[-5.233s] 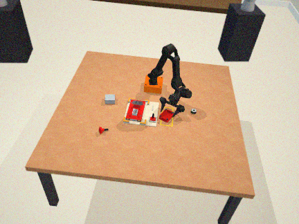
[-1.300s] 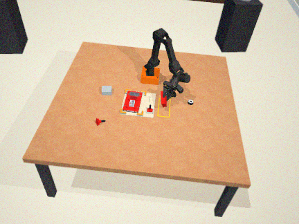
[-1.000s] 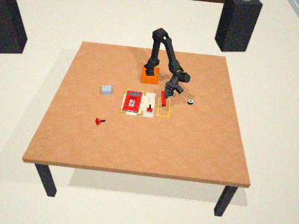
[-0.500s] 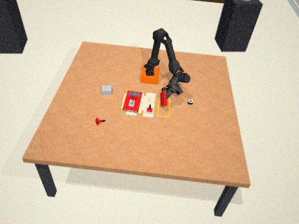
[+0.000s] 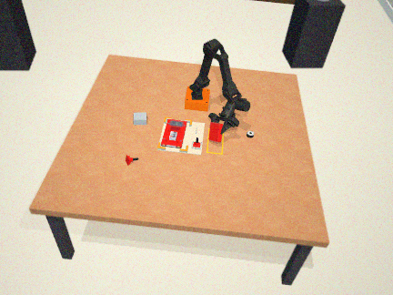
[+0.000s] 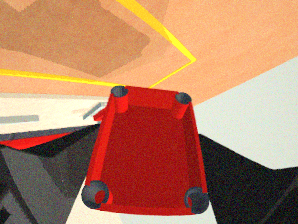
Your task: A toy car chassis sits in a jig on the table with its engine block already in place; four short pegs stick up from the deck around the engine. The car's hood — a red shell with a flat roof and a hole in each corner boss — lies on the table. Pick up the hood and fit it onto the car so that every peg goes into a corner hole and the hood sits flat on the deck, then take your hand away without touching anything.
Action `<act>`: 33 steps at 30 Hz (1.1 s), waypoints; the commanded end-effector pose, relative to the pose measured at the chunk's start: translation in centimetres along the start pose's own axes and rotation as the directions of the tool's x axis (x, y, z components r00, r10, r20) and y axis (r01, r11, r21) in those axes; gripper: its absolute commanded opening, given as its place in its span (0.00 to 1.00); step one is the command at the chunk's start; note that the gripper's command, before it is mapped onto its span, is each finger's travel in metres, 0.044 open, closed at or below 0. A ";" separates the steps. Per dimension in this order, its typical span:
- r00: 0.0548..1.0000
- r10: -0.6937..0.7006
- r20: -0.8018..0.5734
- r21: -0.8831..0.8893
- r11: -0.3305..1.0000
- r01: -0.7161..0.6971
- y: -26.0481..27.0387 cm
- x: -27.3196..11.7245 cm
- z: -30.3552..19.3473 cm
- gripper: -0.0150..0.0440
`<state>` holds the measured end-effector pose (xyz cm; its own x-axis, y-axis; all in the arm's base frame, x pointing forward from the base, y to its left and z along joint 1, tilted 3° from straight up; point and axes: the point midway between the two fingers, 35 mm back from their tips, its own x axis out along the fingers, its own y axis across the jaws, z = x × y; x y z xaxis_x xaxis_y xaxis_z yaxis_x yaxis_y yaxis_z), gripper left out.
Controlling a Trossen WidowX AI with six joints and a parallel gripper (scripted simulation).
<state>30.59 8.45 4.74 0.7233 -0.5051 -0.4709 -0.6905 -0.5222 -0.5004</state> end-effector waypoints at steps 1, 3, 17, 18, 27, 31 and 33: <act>1.000 -0.001 -0.004 -0.123 0.992 0.000 0.4 0.1 0.6 0.25; 1.000 -0.001 -0.004 -0.191 0.982 0.000 0.6 0.2 1.0 0.25; 1.000 -0.005 -0.010 -0.373 0.928 0.001 1.3 0.5 2.4 0.25; 1.000 -0.012 -0.015 -0.396 0.918 0.005 1.2 0.4 2.5 0.30; 1.000 -0.012 -0.015 -0.396 0.918 0.005 1.2 0.4 2.5 0.70; 1.000 -0.012 -0.015 -0.396 0.918 0.005 1.2 0.4 2.5 0.88; 1.000 -0.012 -0.015 -0.396 0.918 0.005 1.2 0.4 2.5 0.97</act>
<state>30.05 9.34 2.14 0.7312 -0.5092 -0.4539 -0.6341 -0.7526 -0.1772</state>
